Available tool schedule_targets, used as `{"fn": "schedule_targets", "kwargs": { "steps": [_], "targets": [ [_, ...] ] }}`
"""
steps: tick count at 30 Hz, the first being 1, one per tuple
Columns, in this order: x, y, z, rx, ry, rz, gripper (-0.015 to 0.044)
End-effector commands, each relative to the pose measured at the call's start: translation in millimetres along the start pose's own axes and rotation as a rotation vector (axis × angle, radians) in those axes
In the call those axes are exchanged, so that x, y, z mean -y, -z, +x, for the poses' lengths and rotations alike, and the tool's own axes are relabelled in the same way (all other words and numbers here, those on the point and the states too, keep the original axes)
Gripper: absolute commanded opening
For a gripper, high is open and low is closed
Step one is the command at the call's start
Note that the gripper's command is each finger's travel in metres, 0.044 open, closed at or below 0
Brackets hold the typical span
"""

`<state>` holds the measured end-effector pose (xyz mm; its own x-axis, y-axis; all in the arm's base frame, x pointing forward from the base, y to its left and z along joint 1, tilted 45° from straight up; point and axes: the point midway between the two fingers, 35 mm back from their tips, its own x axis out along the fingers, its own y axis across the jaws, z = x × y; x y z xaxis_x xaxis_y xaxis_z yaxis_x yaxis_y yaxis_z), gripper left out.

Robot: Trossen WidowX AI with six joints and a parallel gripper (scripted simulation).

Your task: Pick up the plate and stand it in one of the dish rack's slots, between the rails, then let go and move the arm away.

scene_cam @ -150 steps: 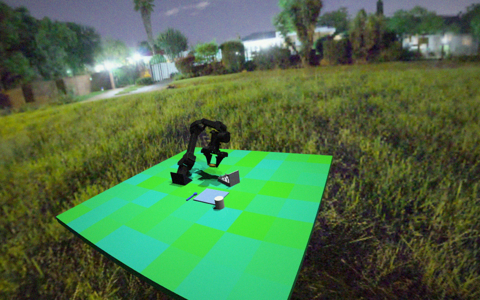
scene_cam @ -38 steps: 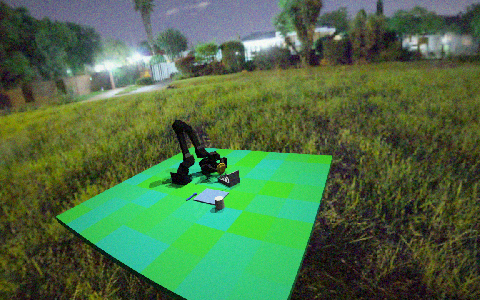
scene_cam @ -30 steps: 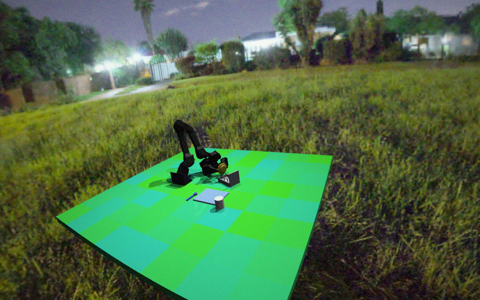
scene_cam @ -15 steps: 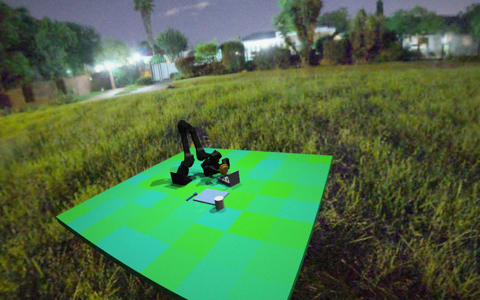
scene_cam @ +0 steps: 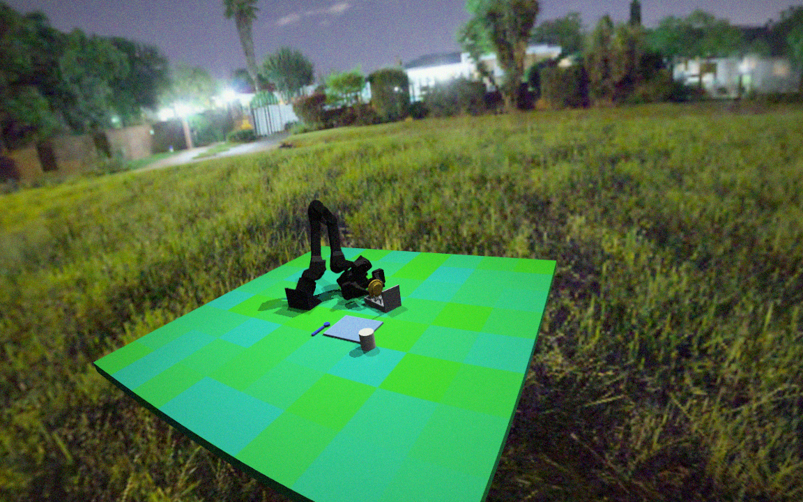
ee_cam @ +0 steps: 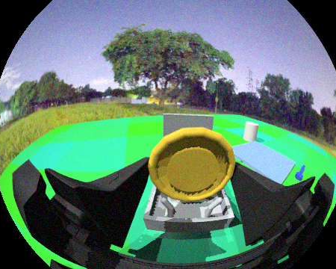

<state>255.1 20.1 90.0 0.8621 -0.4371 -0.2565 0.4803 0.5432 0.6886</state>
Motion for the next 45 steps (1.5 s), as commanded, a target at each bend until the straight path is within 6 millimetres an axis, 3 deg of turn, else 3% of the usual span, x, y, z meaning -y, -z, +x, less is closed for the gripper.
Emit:
{"fn": "schedule_targets", "kwargs": {
  "steps": [1, 8, 23, 29, 33, 43, 45],
  "targets": [
    [-1.0, -1.7, -0.2, -0.001, -0.002, 0.001, 0.0000],
    [-1.0, -1.7, -0.2, -0.001, -0.002, 0.001, 0.0000],
    [-0.7, -1.9, -0.2, 0.002, -0.002, 0.005, 0.0394],
    [-1.0, -3.0, 0.4, 0.001, -0.001, 0.004, 0.0400],
    [-5.8, -26.3, 9.2, -0.013, 0.016, -0.008, 0.0400],
    [-8.5, -110.8, 14.0, -0.003, 0.004, -0.035, 0.0400],
    [-8.3, -116.6, 13.2, 0.000, 0.001, -0.038, 0.0400]
  ]
}}
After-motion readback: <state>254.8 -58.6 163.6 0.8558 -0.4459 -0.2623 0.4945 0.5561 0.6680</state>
